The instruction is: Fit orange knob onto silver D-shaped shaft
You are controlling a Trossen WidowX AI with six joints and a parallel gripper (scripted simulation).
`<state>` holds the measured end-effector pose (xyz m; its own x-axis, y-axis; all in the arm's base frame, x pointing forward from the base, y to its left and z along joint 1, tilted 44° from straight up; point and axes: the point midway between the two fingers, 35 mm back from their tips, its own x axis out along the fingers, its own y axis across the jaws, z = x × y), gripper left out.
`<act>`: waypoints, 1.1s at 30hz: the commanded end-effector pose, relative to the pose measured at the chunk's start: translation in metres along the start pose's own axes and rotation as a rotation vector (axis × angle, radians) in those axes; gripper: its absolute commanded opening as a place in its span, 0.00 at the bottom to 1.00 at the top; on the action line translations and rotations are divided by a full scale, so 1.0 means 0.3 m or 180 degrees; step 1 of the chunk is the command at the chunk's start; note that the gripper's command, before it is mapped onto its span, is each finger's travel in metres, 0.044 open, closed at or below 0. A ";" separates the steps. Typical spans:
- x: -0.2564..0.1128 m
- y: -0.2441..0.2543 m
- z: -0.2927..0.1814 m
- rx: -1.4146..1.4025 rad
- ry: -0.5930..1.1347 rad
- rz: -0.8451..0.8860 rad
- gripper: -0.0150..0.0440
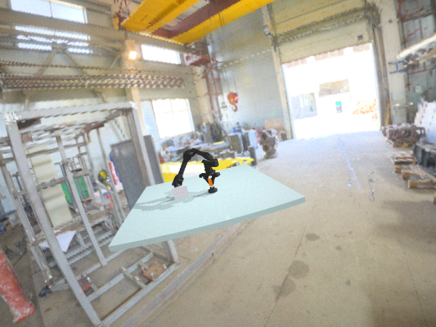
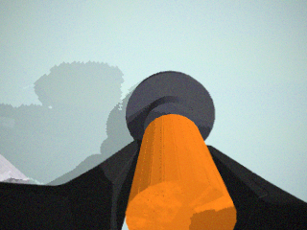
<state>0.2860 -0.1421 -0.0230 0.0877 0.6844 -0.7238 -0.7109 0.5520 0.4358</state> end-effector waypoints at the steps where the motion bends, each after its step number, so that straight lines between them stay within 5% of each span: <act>1: 0.004 0.001 0.001 -0.0013 0.0001 -0.0013 0.25; 33: -0.018 -0.013 0.001 -0.0680 0.0003 -0.0014 0.25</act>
<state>0.2882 -0.1440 -0.0218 0.0847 0.6863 -0.7223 -0.8293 0.4504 0.3307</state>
